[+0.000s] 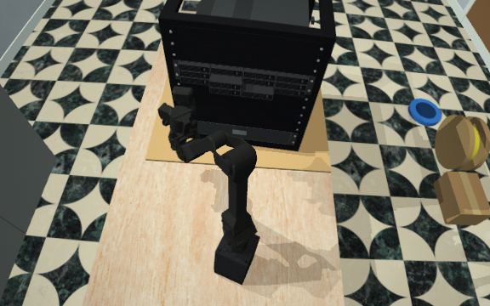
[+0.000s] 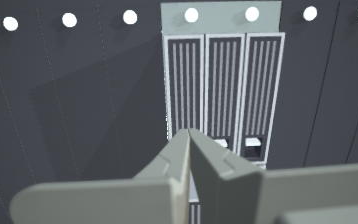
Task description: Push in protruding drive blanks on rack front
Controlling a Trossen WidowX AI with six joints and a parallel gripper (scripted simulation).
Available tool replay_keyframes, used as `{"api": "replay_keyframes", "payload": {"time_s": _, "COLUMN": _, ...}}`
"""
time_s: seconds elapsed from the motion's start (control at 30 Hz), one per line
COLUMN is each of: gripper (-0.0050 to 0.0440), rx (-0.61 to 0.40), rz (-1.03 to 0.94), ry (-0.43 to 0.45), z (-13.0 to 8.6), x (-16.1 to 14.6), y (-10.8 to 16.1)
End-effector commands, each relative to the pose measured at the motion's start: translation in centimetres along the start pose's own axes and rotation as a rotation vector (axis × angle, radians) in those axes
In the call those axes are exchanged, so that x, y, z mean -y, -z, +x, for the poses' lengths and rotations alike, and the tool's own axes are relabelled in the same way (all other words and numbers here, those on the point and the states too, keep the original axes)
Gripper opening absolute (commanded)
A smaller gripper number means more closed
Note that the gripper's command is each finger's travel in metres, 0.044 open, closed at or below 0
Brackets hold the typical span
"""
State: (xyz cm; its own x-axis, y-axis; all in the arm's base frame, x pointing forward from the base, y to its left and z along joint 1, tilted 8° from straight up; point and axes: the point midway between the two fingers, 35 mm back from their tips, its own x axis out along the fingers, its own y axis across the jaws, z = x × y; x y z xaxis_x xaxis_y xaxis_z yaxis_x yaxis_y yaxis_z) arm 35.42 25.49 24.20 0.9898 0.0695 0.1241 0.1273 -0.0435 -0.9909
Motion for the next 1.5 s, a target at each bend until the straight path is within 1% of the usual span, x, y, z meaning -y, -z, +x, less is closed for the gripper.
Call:
{"api": "replay_keyframes", "payload": {"time_s": 0.0, "gripper": -0.005, "rx": -0.007, "rz": 0.01, "ry": 0.014, "z": -0.3, "x": 0.8, "y": 0.4}}
{"api": "replay_keyframes", "payload": {"time_s": 0.3, "gripper": -0.005, "rx": -0.007, "rz": 0.01, "ry": 0.014, "z": -0.3, "x": 0.8, "y": 0.4}}
{"api": "replay_keyframes", "payload": {"time_s": 0.57, "gripper": -0.005, "rx": -0.007, "rz": 0.01, "ry": 0.014, "z": -0.4, "x": 1.3, "y": 1.2}}
{"api": "replay_keyframes", "payload": {"time_s": 0.77, "gripper": -0.005, "rx": -0.007, "rz": 0.01, "ry": 0.014, "z": -0.5, "x": 2.3, "y": 3.4}}
{"api": "replay_keyframes", "payload": {"time_s": 1.03, "gripper": -0.005, "rx": -0.007, "rz": 0.01, "ry": 0.014, "z": -0.8, "x": 4.4, "y": 7.4}}
{"api": "replay_keyframes", "payload": {"time_s": 1.1, "gripper": -0.005, "rx": -0.007, "rz": 0.01, "ry": 0.014, "z": -0.8, "x": 4.4, "y": 7.4}}
{"api": "replay_keyframes", "payload": {"time_s": 1.3, "gripper": -0.005, "rx": -0.007, "rz": 0.01, "ry": 0.014, "z": -1.1, "x": 5.8, "y": 10.2}}
{"api": "replay_keyframes", "payload": {"time_s": 1.47, "gripper": -0.005, "rx": -0.007, "rz": 0.01, "ry": 0.014, "z": -1.2, "x": 6.4, "y": 11.5}}
